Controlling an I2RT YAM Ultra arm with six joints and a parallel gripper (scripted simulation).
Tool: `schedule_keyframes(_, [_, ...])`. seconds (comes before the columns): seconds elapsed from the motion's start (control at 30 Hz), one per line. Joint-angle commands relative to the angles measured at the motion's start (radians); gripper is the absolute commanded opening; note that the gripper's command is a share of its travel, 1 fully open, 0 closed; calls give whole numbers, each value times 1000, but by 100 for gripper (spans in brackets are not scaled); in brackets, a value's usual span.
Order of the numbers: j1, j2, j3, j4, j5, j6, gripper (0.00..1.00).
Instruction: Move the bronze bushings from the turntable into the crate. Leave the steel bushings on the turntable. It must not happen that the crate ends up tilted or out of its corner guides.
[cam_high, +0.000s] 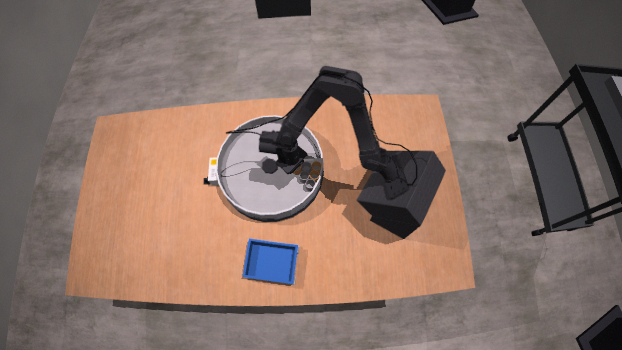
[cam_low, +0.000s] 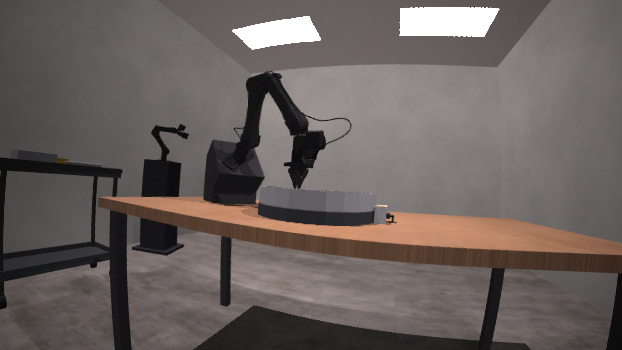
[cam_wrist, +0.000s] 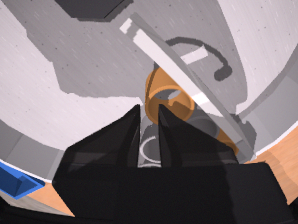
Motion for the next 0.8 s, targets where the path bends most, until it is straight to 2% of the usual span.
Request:
schedule_keyframes(0.0, [15, -24, -9, 10, 11, 5, 15])
schedule_keyframes(0.77, [0, -29, -5, 13, 3, -5, 15])
